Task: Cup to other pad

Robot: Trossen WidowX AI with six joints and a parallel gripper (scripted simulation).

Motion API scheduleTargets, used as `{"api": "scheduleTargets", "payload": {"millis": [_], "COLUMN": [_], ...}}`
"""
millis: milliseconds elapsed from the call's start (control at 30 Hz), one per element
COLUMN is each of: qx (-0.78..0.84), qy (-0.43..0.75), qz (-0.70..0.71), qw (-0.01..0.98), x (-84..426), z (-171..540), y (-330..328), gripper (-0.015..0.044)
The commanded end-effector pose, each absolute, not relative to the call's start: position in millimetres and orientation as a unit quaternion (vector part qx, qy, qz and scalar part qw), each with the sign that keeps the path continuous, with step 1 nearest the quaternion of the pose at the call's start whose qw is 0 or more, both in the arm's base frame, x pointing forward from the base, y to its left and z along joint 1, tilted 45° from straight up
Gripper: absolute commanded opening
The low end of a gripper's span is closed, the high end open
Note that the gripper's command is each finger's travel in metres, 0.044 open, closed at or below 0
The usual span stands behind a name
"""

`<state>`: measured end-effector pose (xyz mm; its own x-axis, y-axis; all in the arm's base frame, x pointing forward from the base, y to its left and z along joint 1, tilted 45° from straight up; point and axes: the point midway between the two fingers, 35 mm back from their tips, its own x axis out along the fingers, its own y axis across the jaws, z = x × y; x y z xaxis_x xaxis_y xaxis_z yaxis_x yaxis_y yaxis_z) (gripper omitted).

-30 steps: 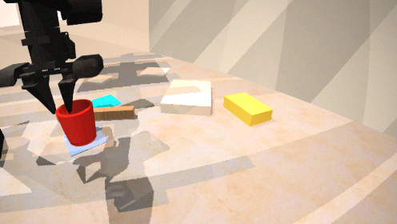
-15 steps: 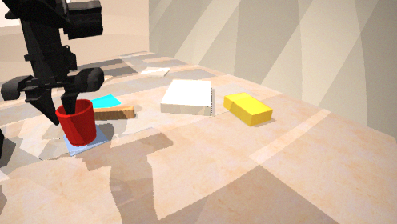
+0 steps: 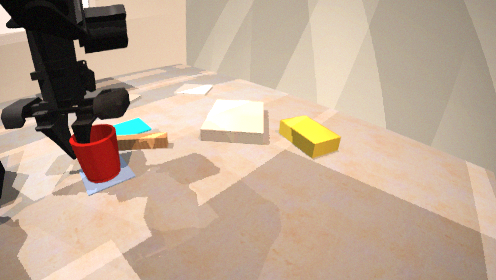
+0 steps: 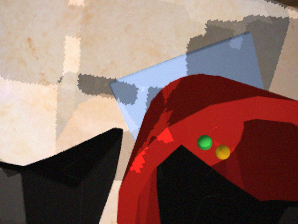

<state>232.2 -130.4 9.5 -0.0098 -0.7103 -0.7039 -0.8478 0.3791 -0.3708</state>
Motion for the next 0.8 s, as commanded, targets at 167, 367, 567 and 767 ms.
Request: {"api": "scheduleTargets", "payload": {"millis": [167, 367, 567, 767], "qx": [-0.552, -0.552, -0.551, -0.551], "qy": [0.706, 0.706, 0.706, 0.706], "qz": [0.078, 0.078, 0.080, 0.081], "qw": [0.437, 0.437, 0.437, 0.437], "x": [232.4, 232.5, 233.6, 232.8], "z": [9.8, 10.1, 17.6, 28.4], "y": [-130.2, -129.9, -121.1, -107.7], "gripper": [0.0015, 0.0000, 0.0000, 0.0000]}}
